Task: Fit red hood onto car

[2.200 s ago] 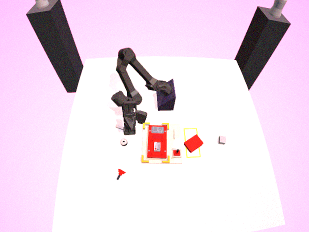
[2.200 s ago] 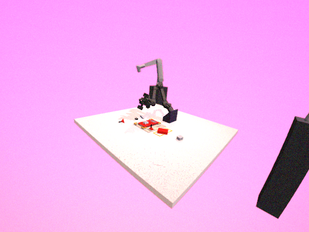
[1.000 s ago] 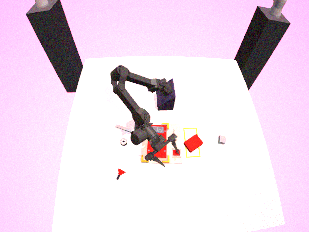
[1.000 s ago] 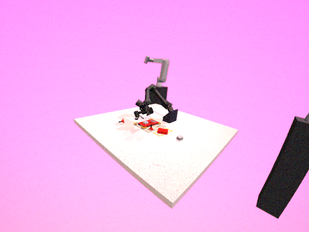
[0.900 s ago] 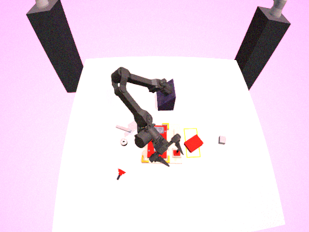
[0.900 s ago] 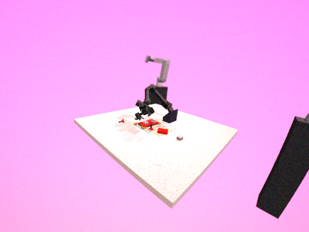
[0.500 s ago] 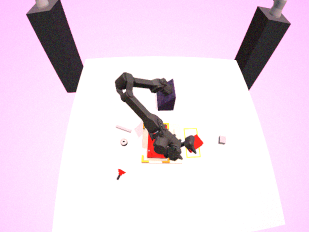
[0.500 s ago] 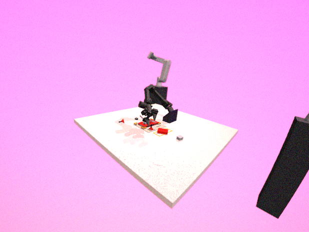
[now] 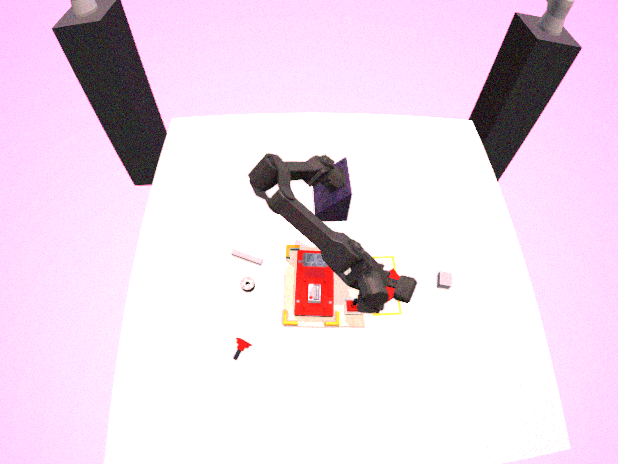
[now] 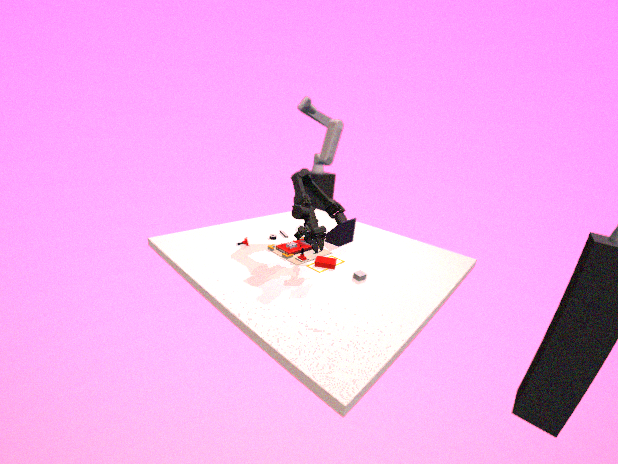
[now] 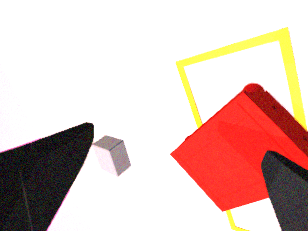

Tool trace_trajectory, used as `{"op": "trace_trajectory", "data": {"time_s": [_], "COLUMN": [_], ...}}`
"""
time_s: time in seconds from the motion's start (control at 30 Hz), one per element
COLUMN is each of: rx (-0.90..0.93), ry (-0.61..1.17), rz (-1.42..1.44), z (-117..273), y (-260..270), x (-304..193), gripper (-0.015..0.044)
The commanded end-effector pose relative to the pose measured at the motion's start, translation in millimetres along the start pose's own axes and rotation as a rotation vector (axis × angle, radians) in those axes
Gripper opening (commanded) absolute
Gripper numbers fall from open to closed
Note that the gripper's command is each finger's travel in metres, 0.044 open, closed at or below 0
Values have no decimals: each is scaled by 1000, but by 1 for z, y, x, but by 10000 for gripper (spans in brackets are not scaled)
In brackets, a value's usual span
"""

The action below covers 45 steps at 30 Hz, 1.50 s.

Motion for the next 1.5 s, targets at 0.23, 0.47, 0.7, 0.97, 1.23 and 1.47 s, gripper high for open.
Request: {"op": "trace_trajectory", "data": {"time_s": [0.23,0.47,0.7,0.97,1.23,1.47], "rx": [-395,-396,-396,-396,-395,-395], "ry": [-441,-447,-447,-447,-447,-447], "rz": [-468,-471,-471,-471,-471,-471], "z": [-2,-1,-1,-3,-7,-11], "y": [-8,-8,-8,-8,-10,-12], "x": [-55,-55,-55,-55,-53,-51], "gripper": [440,440,440,440,440,440]}}
Point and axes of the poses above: the point midway between the two fingers, 35 mm back from their tips, its own z axis back along the fingers, its own y axis across the jaws, x = y × z, the point moved 1 cm from there along z, back along the fingers, and after that the axes turned 15 degrees about -z, right-handed, at the moved point
